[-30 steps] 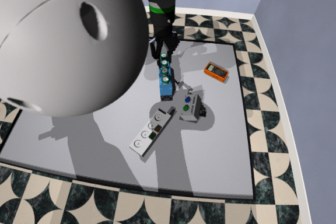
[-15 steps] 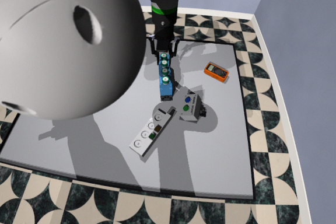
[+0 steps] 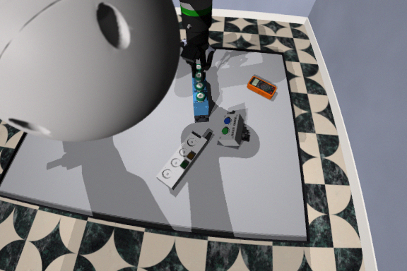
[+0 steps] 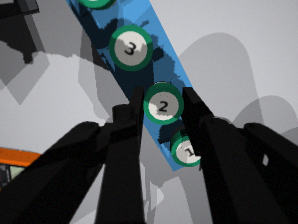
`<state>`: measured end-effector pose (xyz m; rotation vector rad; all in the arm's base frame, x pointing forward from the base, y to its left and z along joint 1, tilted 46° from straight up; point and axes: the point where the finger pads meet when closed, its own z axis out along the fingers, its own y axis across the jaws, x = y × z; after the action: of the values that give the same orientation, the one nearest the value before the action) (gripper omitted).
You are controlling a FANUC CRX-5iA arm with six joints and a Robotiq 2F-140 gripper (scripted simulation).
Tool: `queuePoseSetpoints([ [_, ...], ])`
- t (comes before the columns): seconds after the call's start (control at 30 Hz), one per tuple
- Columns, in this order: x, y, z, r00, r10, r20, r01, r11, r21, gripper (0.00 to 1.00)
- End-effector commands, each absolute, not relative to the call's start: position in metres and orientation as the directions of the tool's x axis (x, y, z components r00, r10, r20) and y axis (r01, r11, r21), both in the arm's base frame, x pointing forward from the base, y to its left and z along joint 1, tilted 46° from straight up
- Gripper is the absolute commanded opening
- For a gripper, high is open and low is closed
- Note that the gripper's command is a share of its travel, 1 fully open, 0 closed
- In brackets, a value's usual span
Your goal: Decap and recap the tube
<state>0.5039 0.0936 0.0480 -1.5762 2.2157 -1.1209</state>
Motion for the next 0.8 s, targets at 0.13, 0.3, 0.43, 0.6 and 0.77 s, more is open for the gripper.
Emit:
queuePoseSetpoints([
  [0.13,0.5040,0.0941,0.0483,-0.411,-0.876,0.253,-0.722,0.144,-0.677,0.30],
  [0.3,0.5040,0.0941,0.0483,-0.412,-0.876,0.253,-0.722,0.144,-0.677,0.30],
  [0.43,0.5040,0.0941,0.0482,-0.299,-0.887,0.351,-0.775,0.011,-0.632,0.30],
  [0.6,0.5041,0.0940,0.0481,-0.098,-0.862,0.497,-0.825,-0.209,-0.525,0.30],
  [0.77,0.5042,0.0940,0.0481,0.026,-0.821,0.570,-0.830,-0.335,-0.445,0.30],
])
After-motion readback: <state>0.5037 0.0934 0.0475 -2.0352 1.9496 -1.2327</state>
